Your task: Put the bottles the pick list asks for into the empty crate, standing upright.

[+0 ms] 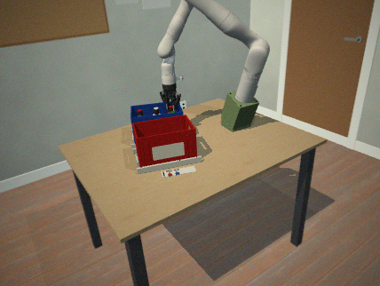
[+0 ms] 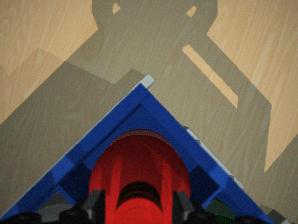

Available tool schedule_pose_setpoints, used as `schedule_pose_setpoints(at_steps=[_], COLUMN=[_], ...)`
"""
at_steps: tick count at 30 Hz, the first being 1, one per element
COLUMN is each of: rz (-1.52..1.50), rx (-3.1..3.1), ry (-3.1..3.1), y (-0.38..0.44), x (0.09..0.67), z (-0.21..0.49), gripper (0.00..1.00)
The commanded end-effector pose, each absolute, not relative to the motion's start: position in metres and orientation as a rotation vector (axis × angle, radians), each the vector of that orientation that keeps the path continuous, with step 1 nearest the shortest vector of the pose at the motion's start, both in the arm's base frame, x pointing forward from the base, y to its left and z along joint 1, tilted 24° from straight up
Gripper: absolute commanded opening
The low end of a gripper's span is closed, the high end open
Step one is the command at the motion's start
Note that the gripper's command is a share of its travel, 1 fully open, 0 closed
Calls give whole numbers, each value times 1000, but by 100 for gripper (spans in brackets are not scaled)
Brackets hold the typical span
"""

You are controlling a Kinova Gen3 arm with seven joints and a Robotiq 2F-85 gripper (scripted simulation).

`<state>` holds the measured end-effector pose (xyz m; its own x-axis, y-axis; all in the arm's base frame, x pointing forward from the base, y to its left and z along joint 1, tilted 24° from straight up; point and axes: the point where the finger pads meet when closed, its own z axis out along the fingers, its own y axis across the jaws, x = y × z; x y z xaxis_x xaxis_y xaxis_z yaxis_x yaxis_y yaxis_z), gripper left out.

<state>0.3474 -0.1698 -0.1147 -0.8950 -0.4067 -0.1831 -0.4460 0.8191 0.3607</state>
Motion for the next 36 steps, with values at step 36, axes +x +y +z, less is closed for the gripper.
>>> schedule_pose_setpoints(at_steps=[36], rz=[609], rx=[-681], ry=[2902], y=[-171], x=[348], z=[-114], gripper=[36])
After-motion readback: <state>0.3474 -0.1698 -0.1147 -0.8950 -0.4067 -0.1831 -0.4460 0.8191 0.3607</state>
